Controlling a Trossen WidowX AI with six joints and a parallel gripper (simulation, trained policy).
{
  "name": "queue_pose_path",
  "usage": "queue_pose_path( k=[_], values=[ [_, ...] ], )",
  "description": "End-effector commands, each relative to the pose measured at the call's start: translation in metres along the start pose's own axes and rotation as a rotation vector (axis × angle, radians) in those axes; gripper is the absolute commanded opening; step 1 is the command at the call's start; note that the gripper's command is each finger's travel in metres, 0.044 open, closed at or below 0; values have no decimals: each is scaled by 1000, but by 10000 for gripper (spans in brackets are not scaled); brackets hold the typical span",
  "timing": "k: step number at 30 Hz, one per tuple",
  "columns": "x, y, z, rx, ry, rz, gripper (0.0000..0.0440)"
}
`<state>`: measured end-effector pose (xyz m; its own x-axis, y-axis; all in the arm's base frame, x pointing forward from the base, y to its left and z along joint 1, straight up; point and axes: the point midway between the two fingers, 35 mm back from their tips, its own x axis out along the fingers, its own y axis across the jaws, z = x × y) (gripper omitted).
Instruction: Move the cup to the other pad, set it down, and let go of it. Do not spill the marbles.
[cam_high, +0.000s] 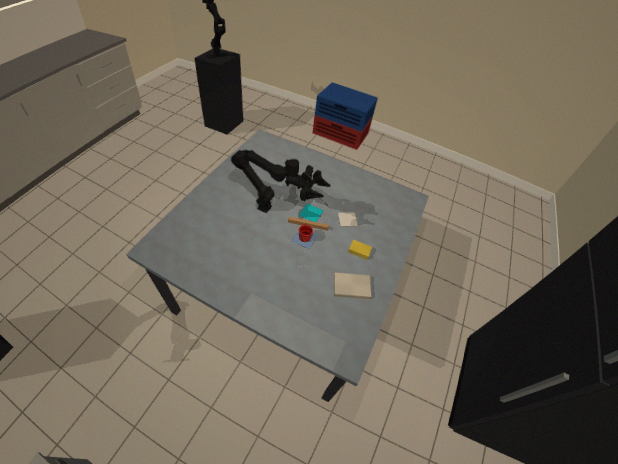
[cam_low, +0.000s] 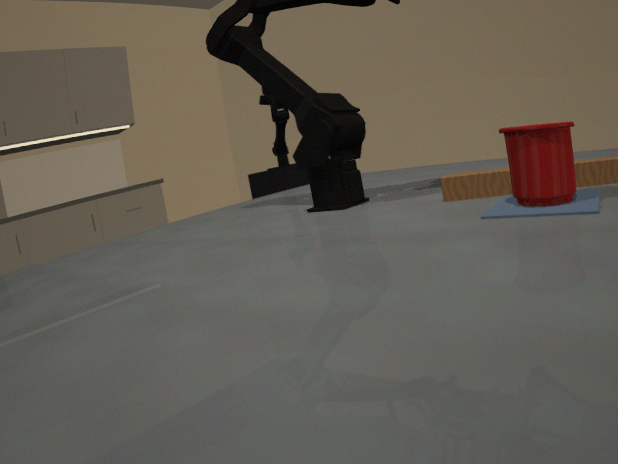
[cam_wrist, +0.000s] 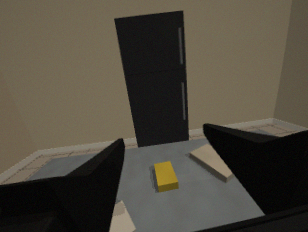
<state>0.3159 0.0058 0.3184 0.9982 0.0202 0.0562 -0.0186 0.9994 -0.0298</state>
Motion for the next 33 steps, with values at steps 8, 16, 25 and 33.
queue_pose_path(
  k=[8,16,25,33],
  values=[
    [1,2,-10,15,69,-10,190],
    [4,10,-23,31,172,7,24],
    [8,23,-34,58,296,42,83],
    [11,32,-43,79,415,58,74]
  ],
)
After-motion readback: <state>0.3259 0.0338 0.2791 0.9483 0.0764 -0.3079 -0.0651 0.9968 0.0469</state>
